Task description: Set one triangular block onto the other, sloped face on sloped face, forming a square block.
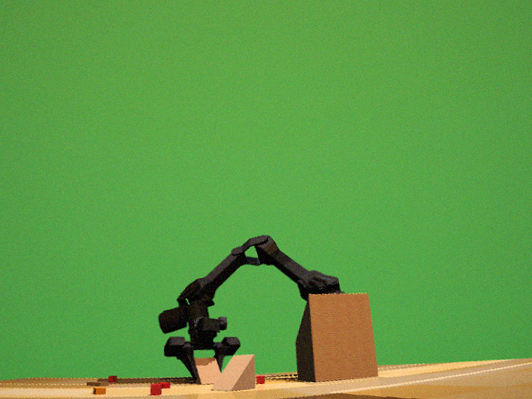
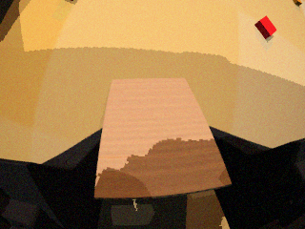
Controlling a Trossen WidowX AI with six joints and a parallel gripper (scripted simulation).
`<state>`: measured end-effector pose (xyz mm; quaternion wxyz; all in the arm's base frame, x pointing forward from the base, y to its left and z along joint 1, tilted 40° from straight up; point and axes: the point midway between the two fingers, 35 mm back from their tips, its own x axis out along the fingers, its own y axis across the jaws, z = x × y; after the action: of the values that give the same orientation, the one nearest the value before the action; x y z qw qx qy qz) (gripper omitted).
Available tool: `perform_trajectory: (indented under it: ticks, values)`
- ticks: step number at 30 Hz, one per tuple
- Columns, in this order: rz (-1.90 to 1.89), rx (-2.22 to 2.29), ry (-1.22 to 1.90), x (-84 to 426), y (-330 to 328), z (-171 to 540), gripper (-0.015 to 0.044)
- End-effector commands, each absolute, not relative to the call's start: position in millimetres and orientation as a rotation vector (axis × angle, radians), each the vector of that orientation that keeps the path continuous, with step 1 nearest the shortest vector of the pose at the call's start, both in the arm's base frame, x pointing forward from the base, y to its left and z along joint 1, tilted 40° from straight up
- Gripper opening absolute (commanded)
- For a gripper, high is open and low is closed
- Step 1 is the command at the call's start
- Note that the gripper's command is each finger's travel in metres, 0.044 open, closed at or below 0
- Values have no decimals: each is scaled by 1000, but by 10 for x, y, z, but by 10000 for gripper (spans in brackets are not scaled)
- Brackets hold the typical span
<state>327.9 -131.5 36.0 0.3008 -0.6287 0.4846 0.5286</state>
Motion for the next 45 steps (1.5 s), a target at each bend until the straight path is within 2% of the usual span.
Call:
perform_trajectory:
  ticks: [1,4,24,45]
  values:
    - [1403,-1668,1286,3275,-1300,378,65]
    - [1403,-1668,1286,3275,-1296,382,0]
    - [1031,-2091,1537,3156,-992,338,0]
    - [471,-2506,1765,3017,-704,132,0]
